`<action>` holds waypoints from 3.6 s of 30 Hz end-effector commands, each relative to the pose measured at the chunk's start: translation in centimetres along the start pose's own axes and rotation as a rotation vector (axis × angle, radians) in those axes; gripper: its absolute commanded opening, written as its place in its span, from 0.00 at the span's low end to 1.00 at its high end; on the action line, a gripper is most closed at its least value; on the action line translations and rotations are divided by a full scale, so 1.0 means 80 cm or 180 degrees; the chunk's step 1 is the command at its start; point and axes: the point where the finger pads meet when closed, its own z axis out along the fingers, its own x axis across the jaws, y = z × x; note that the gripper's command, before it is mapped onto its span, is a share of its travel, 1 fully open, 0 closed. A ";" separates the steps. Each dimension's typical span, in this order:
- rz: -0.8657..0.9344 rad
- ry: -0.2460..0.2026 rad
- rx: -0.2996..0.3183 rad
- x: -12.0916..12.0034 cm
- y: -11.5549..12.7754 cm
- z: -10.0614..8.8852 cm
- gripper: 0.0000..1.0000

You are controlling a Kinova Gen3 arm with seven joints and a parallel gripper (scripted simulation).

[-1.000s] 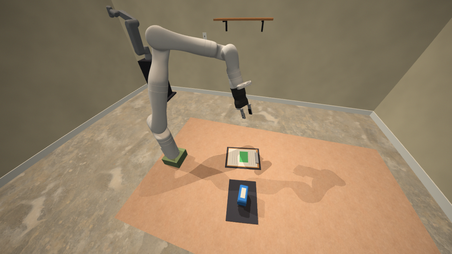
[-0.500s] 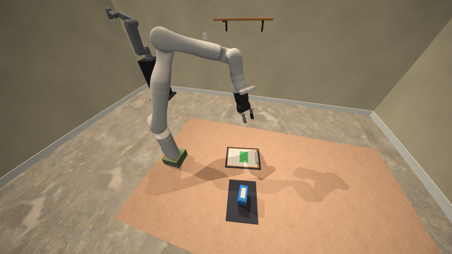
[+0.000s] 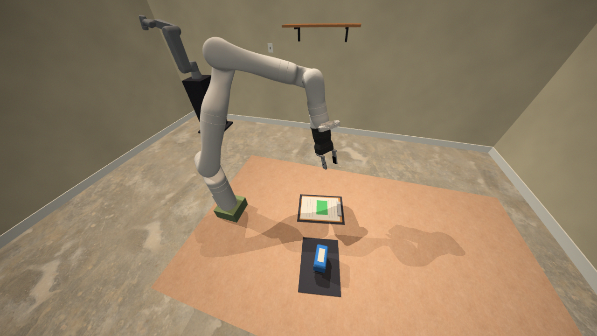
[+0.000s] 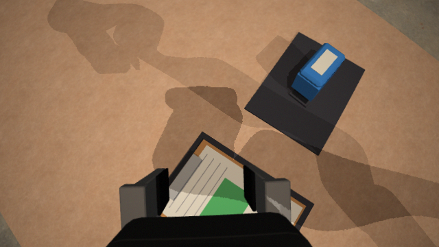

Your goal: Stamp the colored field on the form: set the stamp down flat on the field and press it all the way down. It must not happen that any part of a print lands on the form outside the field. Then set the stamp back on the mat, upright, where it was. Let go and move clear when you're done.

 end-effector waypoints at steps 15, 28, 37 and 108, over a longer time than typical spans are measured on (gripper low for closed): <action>0.0282 0.0089 -0.0105 0.020 -0.034 0.034 1.00; 0.0412 0.0125 -0.0156 0.030 -0.048 0.049 1.00; 0.0539 0.0160 -0.0205 0.040 -0.061 0.064 1.00; 0.1428 0.0361 -0.0523 0.127 -0.145 0.162 1.00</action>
